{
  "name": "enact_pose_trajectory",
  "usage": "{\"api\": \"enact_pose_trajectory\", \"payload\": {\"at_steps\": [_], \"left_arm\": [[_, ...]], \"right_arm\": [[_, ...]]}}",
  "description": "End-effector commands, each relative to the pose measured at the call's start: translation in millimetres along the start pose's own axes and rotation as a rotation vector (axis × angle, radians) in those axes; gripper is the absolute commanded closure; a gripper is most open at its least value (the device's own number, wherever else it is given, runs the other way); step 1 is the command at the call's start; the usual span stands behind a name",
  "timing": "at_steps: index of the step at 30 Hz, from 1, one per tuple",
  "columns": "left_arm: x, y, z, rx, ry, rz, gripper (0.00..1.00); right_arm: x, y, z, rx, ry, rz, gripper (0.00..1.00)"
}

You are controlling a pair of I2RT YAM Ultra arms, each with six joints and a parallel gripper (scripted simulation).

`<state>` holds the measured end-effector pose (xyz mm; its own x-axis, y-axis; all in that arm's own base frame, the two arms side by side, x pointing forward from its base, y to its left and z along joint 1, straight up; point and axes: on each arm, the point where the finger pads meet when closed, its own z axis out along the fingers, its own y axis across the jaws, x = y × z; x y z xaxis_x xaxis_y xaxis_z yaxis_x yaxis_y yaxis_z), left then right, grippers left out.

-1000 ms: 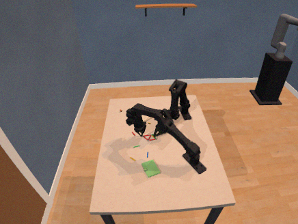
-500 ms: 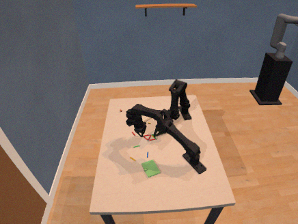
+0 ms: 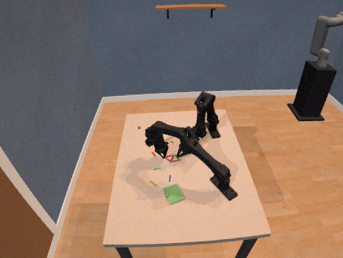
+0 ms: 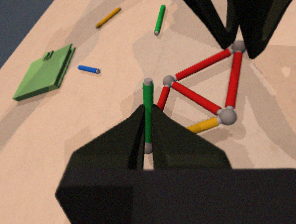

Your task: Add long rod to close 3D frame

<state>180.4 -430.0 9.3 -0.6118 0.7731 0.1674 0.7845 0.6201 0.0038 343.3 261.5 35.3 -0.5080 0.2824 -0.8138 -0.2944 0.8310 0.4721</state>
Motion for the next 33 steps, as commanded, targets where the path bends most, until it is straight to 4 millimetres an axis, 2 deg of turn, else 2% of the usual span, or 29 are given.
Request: {"api": "enact_pose_trajectory", "payload": {"at_steps": [1, 2, 3, 5, 6, 8, 22, 27, 33], "left_arm": [[-3.5, -0.1, -7.9, 0.002, -0.021, -0.007, 0.75], [-3.5, -0.1, -7.9, 0.002, -0.021, -0.007, 0.75], [-3.5, -0.1, -7.9, 0.002, -0.021, -0.007, 0.79], [-3.5, -0.1, -7.9, 0.002, -0.021, -0.007, 0.79], [-3.5, -0.1, -7.9, 0.002, -0.021, -0.007, 0.83], [-1.7, 0.3, -9.4, 0.001, -0.019, -0.003, 0.83], [-1.0, 0.3, -13.6, 0.004, -0.028, -0.007, 1.00], [4.5, 0.4, -13.8, 0.003, -0.011, -0.007, 1.00], [14.2, -2.7, -24.4, 0.003, -0.012, -0.002, 1.00]], "right_arm": [[-4.2, 4.3, -0.3, -0.013, -0.017, -0.001, 1.00], [-4.2, 4.3, -0.3, -0.013, -0.017, -0.001, 1.00], [-4.2, 4.3, -0.3, -0.013, -0.017, -0.001, 1.00], [-4.2, 4.3, -0.3, -0.013, -0.017, -0.001, 1.00], [-4.2, 4.3, -0.3, -0.013, -0.017, -0.001, 1.00], [-4.2, 4.3, -0.3, -0.013, -0.017, -0.001, 1.00], [-4.2, 4.3, -0.3, -0.013, -0.017, -0.001, 1.00], [-4.2, 4.3, -0.3, -0.013, -0.017, -0.001, 1.00], [-4.2, 4.3, -0.3, -0.013, -0.017, -0.001, 1.00]]}}
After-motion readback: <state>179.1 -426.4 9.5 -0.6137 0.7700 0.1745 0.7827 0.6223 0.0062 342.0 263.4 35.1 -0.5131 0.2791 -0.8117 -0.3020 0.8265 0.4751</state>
